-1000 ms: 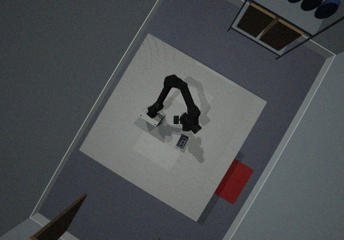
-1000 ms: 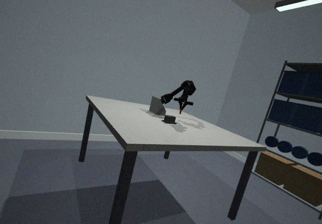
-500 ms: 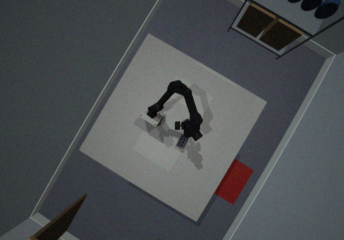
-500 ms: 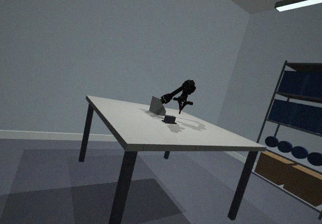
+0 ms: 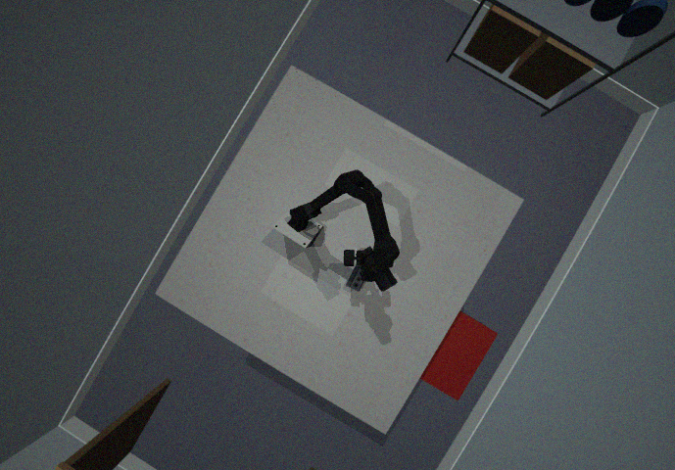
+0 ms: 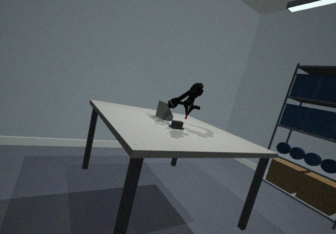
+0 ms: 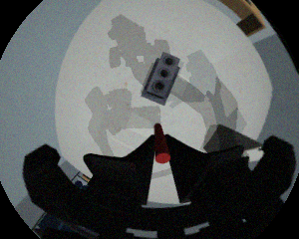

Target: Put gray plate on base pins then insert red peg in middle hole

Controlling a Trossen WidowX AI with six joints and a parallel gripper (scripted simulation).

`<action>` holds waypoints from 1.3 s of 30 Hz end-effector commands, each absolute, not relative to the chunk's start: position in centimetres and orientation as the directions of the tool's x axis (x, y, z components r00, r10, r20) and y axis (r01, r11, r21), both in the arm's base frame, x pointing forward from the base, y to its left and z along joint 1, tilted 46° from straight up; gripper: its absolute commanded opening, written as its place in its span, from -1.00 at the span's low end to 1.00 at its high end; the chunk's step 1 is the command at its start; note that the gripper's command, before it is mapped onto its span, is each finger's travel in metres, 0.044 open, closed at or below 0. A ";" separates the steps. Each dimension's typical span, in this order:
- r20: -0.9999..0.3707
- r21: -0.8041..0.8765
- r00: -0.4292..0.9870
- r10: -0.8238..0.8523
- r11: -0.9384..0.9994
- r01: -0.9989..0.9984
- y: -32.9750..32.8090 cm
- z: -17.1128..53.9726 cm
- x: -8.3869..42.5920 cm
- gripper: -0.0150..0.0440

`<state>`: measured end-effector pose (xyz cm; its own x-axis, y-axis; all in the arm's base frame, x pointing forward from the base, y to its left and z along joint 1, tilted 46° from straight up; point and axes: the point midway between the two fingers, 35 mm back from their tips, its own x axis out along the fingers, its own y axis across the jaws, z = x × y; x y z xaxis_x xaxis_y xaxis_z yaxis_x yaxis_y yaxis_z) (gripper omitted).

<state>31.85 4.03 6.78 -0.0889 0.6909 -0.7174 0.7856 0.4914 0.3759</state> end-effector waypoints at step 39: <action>-0.706 0.375 -0.095 0.702 0.484 0.791 -2.0 -0.9 36.6 -0.49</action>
<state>36.56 -1.87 -0.79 -0.0940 0.7036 -0.7044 0.7938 0.4800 0.3735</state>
